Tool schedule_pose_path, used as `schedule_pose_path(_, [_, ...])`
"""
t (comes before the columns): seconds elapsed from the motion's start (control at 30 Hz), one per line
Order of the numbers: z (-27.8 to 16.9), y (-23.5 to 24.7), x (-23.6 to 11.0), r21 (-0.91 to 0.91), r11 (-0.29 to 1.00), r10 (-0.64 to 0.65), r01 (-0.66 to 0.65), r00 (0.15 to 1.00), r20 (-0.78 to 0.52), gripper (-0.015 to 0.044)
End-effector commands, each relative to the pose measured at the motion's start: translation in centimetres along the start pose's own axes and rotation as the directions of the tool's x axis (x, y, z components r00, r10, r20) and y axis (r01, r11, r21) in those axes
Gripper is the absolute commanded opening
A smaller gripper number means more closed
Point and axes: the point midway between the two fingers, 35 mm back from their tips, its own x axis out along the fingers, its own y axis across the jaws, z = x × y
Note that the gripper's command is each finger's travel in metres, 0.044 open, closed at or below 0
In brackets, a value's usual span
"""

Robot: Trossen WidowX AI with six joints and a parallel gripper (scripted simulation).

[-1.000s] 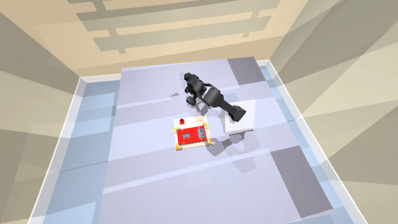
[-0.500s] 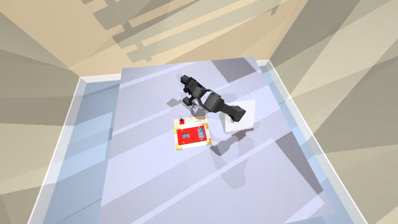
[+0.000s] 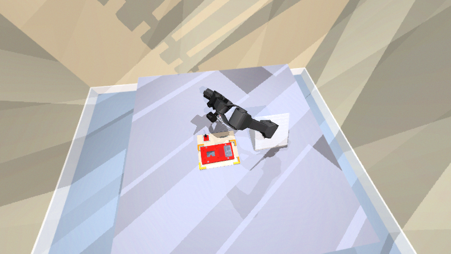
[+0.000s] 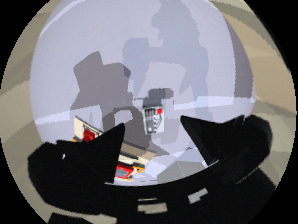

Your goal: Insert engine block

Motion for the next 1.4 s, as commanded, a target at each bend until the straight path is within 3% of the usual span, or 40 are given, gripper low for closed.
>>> schedule_pose_path(0.0, [-0.4,-0.3,1.0,0.011,1.0,0.0,0.0,1.0,-0.018,0.044])
schedule_pose_path(0.3, [-0.5,-0.3,2.2,0.011,1.0,0.001,-0.001,1.0,-0.018,0.044])
schedule_pose_path(0.67, [-0.5,-0.3,2.2,0.011,1.0,0.001,-0.001,1.0,-0.018,0.0151])
schedule_pose_path(0.9, [-0.5,-0.3,2.2,0.011,1.0,0.001,-0.001,1.0,-0.018,0.0105])
schedule_pose_path(1.03, [-0.4,-0.2,1.8,0.011,1.0,0.0,0.0,1.0,-0.017,0.0])
schedule_pose_path(1.37, [0.2,-0.1,-1.1,0.012,1.0,-0.002,0.002,1.0,-0.012,0.0])
